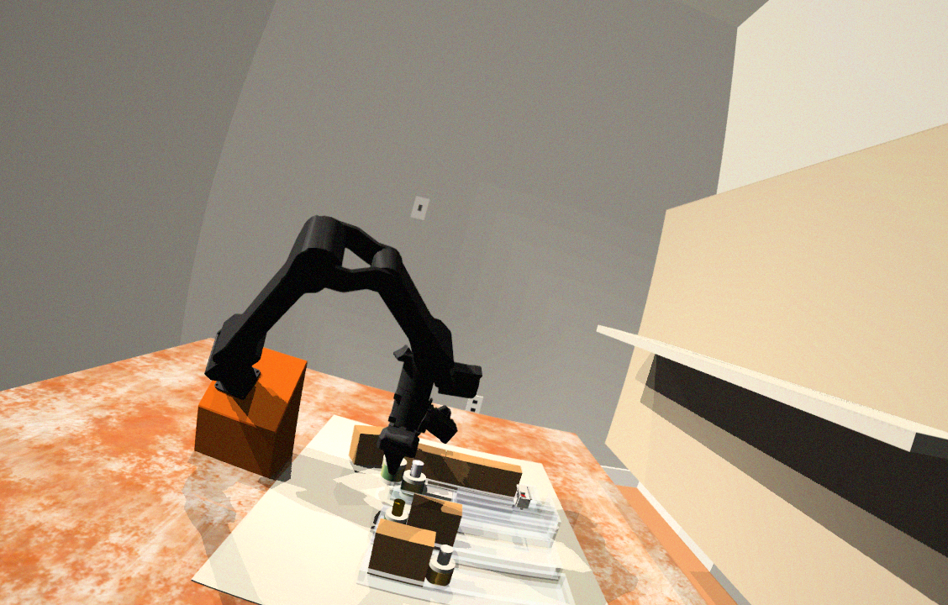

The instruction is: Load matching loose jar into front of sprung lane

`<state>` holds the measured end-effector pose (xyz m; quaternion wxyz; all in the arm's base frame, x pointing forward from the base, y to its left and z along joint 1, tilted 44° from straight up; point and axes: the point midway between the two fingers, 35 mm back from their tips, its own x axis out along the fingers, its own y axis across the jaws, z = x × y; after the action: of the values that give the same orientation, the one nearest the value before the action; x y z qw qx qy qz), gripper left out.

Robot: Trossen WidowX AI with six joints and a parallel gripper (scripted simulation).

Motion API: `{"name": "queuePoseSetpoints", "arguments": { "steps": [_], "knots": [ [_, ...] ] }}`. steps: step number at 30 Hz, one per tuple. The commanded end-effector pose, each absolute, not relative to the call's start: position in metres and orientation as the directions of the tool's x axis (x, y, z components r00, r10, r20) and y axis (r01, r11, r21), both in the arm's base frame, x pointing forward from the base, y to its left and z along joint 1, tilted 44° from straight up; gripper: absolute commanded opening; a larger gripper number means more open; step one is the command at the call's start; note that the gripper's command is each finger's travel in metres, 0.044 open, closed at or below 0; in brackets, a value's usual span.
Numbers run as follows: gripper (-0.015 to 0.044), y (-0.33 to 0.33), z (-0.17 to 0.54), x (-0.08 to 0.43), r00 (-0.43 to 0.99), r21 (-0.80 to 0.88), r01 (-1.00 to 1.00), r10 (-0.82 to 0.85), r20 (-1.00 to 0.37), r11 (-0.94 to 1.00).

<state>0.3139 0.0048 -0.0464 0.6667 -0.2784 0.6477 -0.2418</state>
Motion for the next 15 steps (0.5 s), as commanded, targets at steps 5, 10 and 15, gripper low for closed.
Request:
{"name": "queuePoseSetpoints", "arguments": {
  "steps": [5,10,15],
  "knots": [
    [0.0,0.0071,-0.0441,0.3261,0.067,-0.686,-0.028,-0.683,-0.727,0.727],
    [0.0,0.0073,-0.0438,0.3282,0.067,-0.686,-0.028,-0.683,-0.727,0.727],
    [0.0,0.0075,-0.0435,0.3302,0.067,-0.686,-0.028,-0.683,-0.727,0.727]
  ]
}}
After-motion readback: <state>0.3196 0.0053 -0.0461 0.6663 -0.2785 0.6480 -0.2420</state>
